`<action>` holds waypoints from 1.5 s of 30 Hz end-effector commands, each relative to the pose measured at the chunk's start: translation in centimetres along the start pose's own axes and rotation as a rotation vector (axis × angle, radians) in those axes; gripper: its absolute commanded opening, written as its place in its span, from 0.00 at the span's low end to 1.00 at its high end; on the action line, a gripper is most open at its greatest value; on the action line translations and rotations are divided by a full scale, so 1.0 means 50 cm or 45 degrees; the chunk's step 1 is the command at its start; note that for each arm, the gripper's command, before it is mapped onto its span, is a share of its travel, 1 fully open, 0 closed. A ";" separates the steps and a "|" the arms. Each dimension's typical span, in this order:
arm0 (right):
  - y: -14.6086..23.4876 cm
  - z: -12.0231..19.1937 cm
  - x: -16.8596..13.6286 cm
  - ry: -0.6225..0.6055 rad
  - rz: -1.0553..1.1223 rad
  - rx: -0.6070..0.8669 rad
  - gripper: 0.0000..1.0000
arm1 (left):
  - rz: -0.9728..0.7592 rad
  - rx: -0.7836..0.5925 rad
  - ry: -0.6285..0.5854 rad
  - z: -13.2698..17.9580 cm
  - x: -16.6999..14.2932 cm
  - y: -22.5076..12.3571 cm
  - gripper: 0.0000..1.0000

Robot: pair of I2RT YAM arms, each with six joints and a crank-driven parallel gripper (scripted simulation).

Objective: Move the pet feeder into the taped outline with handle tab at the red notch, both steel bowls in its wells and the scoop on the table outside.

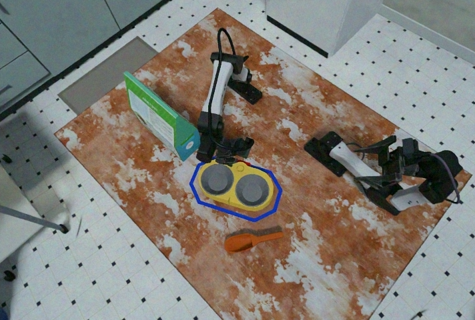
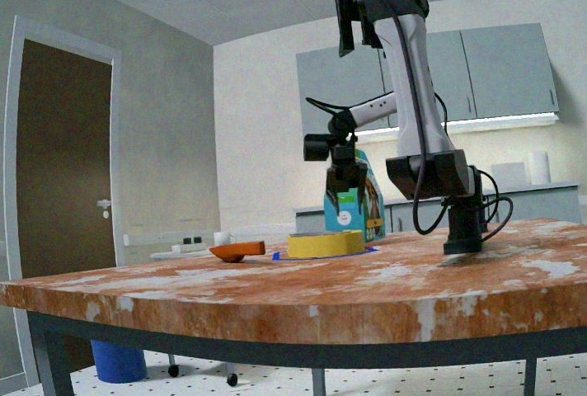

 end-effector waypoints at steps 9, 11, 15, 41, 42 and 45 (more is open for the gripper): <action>-0.033 0.016 0.041 -0.185 -0.223 -0.352 0.60 | -0.002 -0.001 0.020 -0.009 0.000 -0.002 0.98; -0.027 0.013 0.040 -0.206 -0.268 -0.387 0.60 | -0.002 -0.001 0.020 -0.009 0.000 -0.002 0.98; -0.016 0.005 0.033 -0.219 -0.340 -0.442 0.60 | -0.002 -0.001 0.020 -0.009 0.000 -0.002 0.98; 0.012 -0.007 0.025 -0.231 -0.406 -0.457 0.60 | -0.002 0.000 0.020 -0.009 0.000 -0.002 0.98; 0.012 -0.007 0.025 -0.231 -0.406 -0.457 0.60 | -0.002 0.000 0.020 -0.009 0.000 -0.002 0.98; 0.012 -0.007 0.025 -0.231 -0.406 -0.457 0.60 | -0.002 0.000 0.020 -0.009 0.000 -0.002 0.98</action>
Point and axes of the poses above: on each arm, the point where the finger pads meet when closed, its own z axis back along the fingers, its own y axis across the jaws, x = y × z, the point moved 1 cm from there along z, back along the fingers, and after that the axes turned 7 degrees about z, right-handed, at the moved point
